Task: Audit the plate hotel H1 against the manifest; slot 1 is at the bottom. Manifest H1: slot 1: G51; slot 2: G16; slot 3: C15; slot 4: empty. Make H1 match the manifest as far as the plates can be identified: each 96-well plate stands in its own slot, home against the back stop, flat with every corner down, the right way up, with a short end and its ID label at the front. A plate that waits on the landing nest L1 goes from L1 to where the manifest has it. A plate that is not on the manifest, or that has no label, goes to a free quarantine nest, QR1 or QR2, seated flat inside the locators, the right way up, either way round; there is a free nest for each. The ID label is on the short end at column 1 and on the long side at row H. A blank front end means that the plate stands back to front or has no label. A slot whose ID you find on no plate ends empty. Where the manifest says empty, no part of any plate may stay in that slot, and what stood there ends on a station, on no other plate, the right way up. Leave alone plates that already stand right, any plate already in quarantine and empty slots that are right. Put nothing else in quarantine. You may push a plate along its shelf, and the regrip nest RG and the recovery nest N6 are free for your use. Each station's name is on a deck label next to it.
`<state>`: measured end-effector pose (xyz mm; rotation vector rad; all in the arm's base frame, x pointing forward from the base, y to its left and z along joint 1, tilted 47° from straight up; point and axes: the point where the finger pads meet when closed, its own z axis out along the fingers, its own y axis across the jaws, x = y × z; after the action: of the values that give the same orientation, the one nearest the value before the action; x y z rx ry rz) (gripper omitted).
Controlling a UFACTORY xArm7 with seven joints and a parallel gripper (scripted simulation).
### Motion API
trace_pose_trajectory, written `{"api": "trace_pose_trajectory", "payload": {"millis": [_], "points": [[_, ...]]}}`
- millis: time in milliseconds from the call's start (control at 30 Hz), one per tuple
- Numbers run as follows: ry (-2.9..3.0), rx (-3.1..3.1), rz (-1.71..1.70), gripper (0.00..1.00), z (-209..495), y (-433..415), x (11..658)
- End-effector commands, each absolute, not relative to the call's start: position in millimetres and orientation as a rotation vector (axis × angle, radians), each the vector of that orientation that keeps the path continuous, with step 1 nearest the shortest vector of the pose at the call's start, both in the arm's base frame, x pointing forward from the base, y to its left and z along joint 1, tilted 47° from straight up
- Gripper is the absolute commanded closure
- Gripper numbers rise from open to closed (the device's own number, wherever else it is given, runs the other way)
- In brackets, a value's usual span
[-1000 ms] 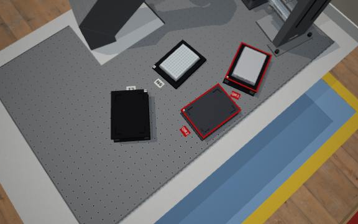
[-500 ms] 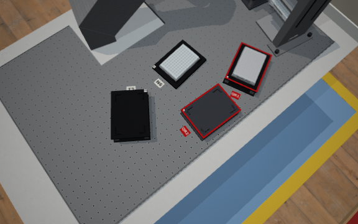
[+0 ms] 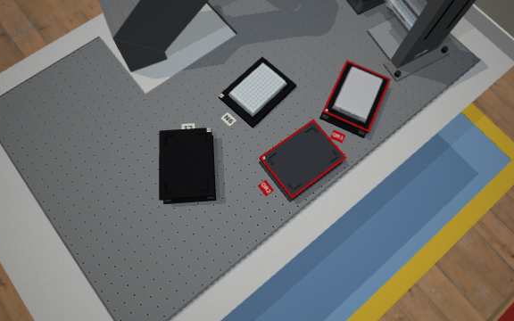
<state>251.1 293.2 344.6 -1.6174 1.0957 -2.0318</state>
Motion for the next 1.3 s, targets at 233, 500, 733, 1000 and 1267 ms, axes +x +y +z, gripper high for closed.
{"api": "trace_pose_trajectory", "payload": {"millis": [233,500,733,1000,1267], "points": [[1.098,-1.616,-2.029,1.0,344.2,298.7,235.2],[1.098,-1.616,-2.029,1.0,343.4,303.6,222.8],[1.098,-1.616,-2.029,1.0,342.8,306.7,215.0],[1.098,-1.616,-2.029,1.0,342.0,311.5,202.6],[1.098,-1.616,-2.029,1.0,341.4,315.2,193.3]]}}
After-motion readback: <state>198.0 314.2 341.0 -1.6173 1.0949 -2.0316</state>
